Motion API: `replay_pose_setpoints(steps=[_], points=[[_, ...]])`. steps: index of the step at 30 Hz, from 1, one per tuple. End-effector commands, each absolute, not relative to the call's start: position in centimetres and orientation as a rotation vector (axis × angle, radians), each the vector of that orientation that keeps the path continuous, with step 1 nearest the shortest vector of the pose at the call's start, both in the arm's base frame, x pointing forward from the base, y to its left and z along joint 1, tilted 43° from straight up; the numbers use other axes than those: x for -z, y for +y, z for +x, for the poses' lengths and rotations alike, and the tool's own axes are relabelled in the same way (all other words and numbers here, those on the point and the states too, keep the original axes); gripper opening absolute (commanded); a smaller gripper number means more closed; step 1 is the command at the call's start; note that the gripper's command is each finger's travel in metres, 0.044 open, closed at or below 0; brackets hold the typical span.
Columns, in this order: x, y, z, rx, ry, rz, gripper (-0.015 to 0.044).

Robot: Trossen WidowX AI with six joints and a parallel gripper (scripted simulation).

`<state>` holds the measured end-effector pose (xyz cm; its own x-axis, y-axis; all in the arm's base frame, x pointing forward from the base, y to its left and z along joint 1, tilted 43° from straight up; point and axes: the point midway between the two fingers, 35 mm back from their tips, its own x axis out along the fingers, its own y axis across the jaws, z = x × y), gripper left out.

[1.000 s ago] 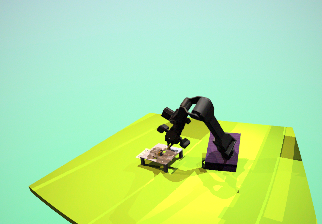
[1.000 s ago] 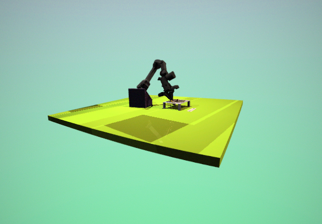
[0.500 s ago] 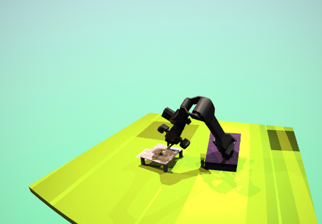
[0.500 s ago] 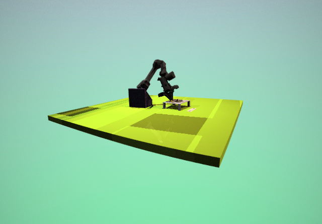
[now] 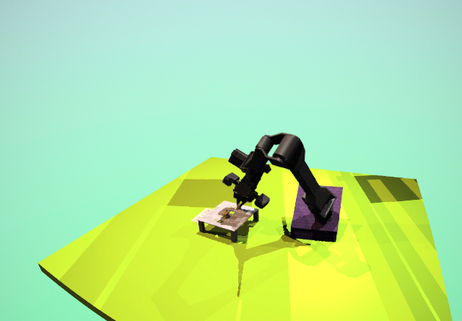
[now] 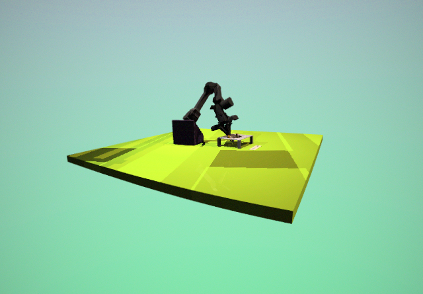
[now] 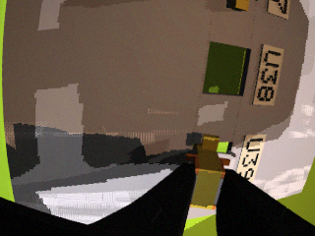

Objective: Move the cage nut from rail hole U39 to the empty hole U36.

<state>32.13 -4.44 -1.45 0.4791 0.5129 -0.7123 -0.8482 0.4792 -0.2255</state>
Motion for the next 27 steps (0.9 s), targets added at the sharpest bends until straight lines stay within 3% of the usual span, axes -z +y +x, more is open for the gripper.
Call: replay_pose_setpoints(steps=[1,27], points=[[1.51,-4.50,32.15,-0.904,0.622,-0.621,0.0028],[1.63,-4.48,32.15,-0.897,0.619,-0.623,0.0028]])
